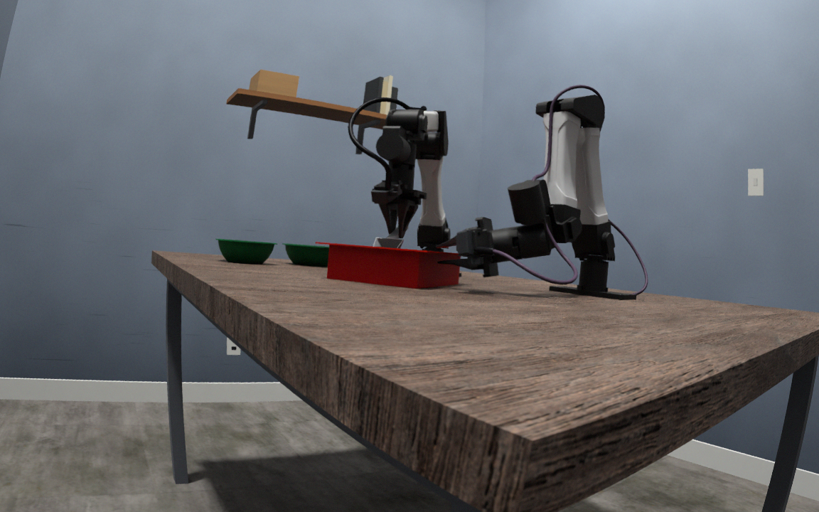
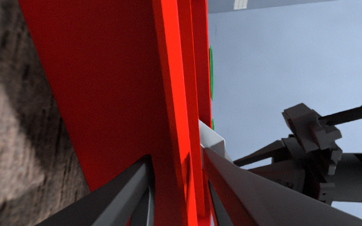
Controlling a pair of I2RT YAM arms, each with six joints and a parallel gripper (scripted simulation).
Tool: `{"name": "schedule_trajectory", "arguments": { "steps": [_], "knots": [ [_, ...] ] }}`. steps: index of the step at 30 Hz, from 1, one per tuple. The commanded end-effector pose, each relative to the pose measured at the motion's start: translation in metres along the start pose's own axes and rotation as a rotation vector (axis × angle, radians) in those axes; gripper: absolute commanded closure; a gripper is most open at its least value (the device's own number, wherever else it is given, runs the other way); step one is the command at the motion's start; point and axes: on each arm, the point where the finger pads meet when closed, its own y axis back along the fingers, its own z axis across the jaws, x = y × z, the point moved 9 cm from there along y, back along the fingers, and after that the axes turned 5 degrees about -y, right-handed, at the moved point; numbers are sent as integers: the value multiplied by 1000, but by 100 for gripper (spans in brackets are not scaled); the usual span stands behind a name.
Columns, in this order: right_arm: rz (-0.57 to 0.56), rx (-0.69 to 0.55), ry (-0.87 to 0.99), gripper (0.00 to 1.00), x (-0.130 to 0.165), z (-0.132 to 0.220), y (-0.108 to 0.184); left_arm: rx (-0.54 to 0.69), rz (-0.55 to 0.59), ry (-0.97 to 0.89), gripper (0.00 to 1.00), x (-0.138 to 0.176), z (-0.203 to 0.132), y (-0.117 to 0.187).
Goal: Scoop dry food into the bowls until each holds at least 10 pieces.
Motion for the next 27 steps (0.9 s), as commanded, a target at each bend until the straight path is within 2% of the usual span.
{"name": "schedule_trajectory", "arguments": {
  "steps": [1,10,27],
  "knots": [
    [-112,-19,6,100,-5,1,32,22,-22,-35,73,-8,-7,-5],
    [-116,-13,9,100,-5,1,32,33,-44,-57,73,-13,-13,0],
    [-116,-20,15,100,-5,-2,32,21,-7,-31,73,-8,-26,-5]
  ]
}}
